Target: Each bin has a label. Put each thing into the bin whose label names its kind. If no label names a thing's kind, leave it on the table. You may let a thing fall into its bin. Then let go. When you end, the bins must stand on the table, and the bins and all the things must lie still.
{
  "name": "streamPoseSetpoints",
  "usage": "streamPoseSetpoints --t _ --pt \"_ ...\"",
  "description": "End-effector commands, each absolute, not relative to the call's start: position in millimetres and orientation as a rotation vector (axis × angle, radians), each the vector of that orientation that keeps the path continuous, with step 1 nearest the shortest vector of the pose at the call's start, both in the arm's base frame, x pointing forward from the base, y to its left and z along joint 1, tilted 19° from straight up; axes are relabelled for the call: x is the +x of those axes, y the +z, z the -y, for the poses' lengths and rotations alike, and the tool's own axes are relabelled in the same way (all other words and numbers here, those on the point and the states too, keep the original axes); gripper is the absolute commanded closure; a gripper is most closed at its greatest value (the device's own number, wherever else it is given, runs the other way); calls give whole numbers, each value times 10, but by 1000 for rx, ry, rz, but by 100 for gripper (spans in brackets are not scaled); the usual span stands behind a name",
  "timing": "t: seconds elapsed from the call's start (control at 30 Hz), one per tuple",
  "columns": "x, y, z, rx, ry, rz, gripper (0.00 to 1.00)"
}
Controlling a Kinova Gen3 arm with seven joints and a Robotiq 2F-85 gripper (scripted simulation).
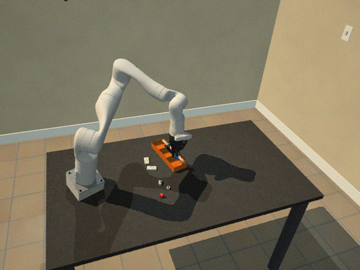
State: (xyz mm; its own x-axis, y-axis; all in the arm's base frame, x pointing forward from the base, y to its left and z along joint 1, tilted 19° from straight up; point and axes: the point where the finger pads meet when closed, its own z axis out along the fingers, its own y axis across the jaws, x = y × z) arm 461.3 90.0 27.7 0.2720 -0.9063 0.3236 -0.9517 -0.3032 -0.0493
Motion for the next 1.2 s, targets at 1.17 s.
streamPoseSetpoints --t 1.17 --pt "4693 -111 -742 2378 446 1752 91"
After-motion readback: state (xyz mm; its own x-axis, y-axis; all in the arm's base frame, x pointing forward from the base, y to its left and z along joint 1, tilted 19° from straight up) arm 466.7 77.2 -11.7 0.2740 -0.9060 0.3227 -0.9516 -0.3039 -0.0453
